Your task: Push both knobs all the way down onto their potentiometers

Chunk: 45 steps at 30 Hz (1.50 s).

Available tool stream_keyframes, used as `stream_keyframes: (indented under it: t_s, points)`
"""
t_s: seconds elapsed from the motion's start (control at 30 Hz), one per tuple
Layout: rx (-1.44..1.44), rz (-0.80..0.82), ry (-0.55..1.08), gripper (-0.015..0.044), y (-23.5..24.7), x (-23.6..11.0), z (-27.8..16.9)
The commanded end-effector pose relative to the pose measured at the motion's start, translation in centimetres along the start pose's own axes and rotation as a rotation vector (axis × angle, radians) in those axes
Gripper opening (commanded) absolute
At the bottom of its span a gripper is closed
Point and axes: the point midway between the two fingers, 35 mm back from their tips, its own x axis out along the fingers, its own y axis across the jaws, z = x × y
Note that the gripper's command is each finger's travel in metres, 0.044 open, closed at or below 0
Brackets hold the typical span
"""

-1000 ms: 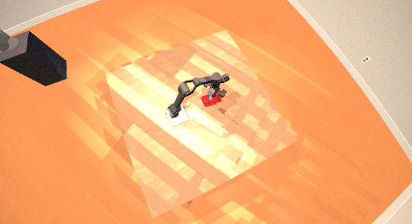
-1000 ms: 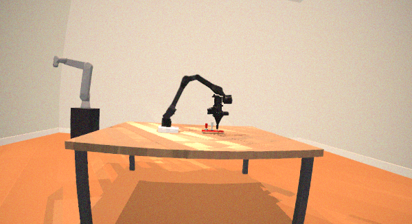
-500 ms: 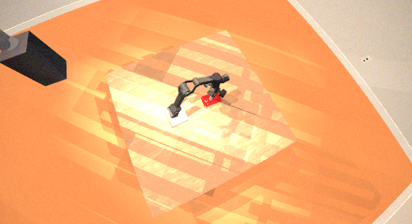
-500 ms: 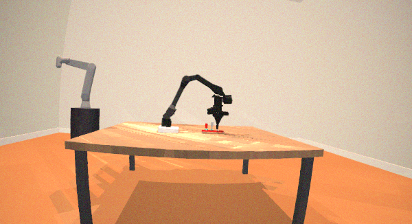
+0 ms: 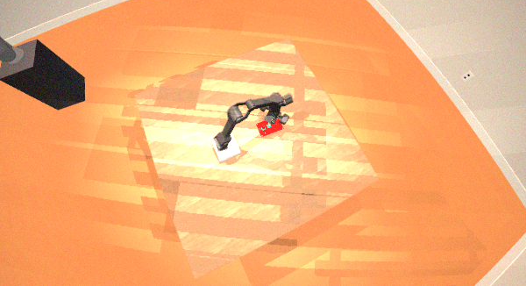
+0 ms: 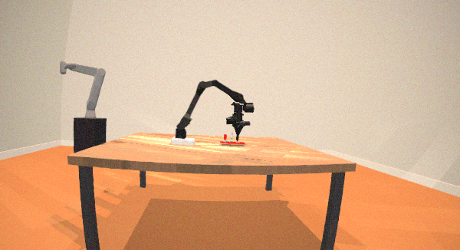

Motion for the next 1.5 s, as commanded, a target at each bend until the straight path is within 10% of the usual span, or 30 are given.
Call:
stream_keyframes:
  t_s: [0.0, 1.47]
  points:
    - [0.002, -0.006, -0.013, 0.0, 0.03, 1.38, -0.05]
    - [0.002, -0.006, -0.013, 0.0, 0.05, 0.86, -0.09]
